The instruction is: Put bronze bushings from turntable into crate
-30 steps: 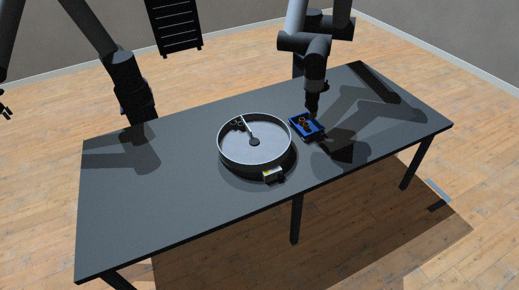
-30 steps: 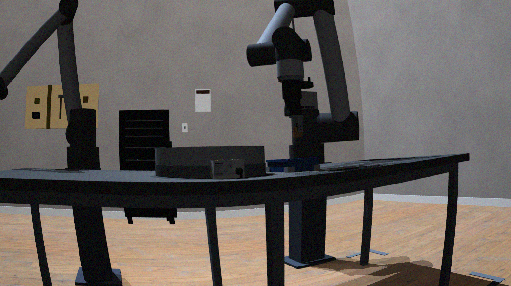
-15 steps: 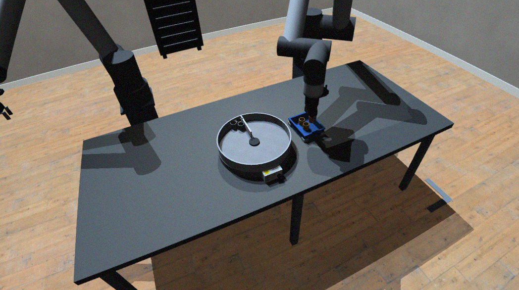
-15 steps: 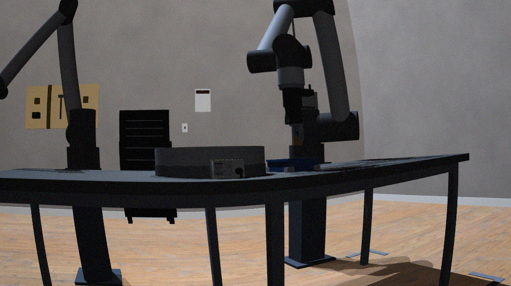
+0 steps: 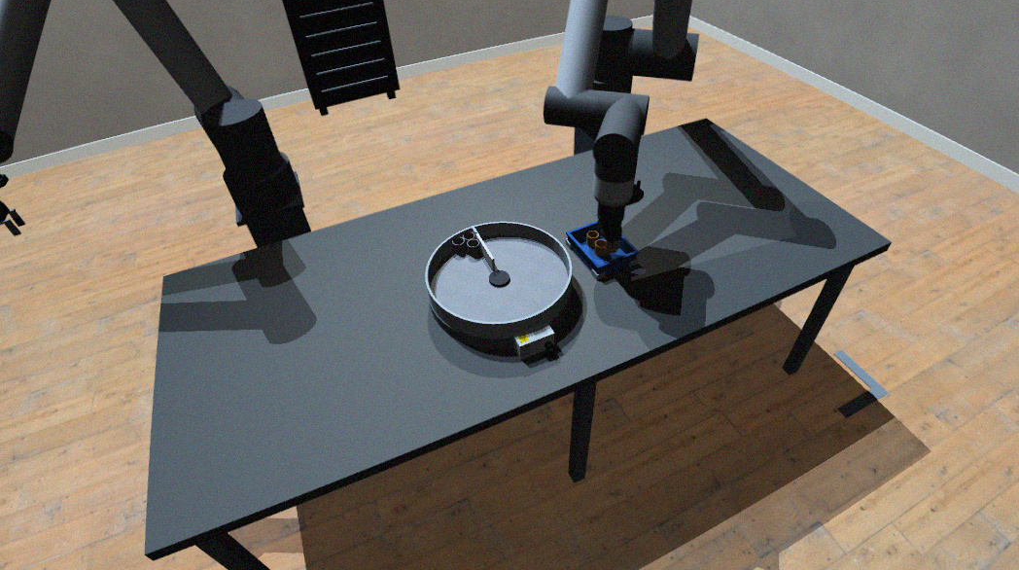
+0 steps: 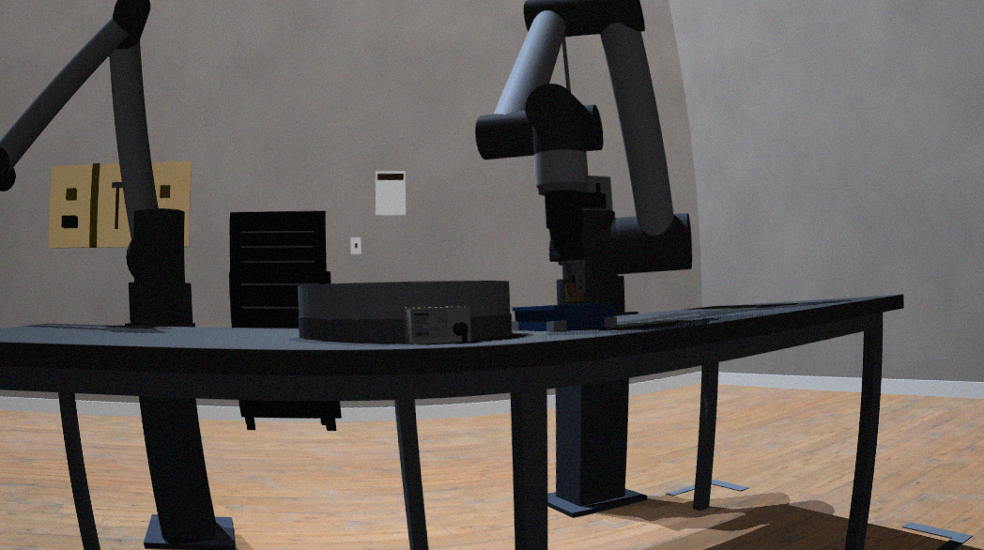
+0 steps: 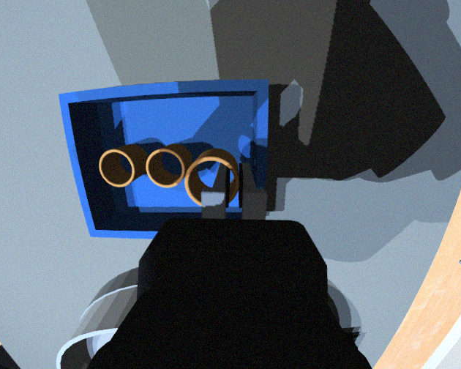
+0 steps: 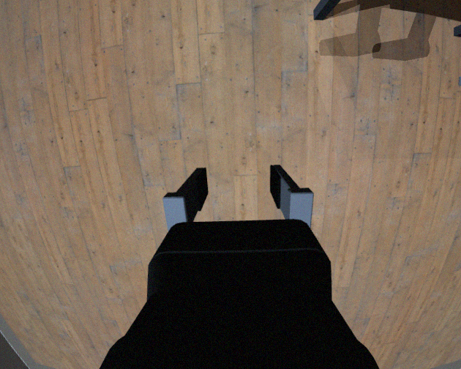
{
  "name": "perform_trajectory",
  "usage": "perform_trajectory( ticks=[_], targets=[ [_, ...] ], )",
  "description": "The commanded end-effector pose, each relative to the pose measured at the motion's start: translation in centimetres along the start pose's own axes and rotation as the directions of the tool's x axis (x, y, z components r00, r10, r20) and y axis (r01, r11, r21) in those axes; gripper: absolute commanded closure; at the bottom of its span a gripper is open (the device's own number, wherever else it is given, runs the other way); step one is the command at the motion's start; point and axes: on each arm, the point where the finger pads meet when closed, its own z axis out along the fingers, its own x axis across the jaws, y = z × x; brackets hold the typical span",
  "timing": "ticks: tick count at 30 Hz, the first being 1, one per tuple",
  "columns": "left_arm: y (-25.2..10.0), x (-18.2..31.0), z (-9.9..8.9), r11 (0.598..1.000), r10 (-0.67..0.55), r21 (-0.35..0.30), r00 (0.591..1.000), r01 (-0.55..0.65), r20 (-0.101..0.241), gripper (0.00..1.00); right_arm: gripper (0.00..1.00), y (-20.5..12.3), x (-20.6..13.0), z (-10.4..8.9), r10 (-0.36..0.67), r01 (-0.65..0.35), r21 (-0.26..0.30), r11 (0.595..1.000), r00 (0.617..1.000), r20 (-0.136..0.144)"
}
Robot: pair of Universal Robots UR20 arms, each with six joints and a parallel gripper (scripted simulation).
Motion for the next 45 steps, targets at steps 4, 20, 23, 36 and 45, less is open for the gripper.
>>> perform_trajectory(
  ticks=[4, 20, 23, 36, 45],
  targets=[
    [0.04, 0.05, 0.10, 1.000, 0.000, -0.001, 1.000, 0.000, -0.001, 1.00, 0.00, 0.05, 0.01, -0.07, 0.000, 0.000, -0.001, 1.000, 1.000, 0.000],
    [0.04, 0.05, 0.10, 1.000, 0.000, -0.001, 1.000, 0.000, -0.001, 1.00, 0.00, 0.05, 0.01, -0.07, 0.000, 0.000, -0.001, 1.000, 1.000, 0.000],
    [0.04, 0.05, 0.10, 1.000, 0.000, -0.001, 1.000, 0.000, -0.001, 1.00, 0.00, 0.05, 0.01, -0.07, 0.000, 0.000, -0.001, 1.000, 1.000, 0.000],
    [0.04, 0.05, 0.16, 1.000, 0.000, -0.001, 1.000, 0.000, -0.001, 1.00, 0.00, 0.05, 0.01, -0.07, 0.000, 0.000, -0.001, 1.000, 1.000, 0.000],
    [0.04, 0.05, 0.95, 1.000, 0.000, -0.001, 1.000, 0.000, -0.001, 1.00, 0.00, 0.05, 0.01, -0.07, 0.000, 0.000, -0.001, 1.000, 1.000, 0.000]
  ],
)
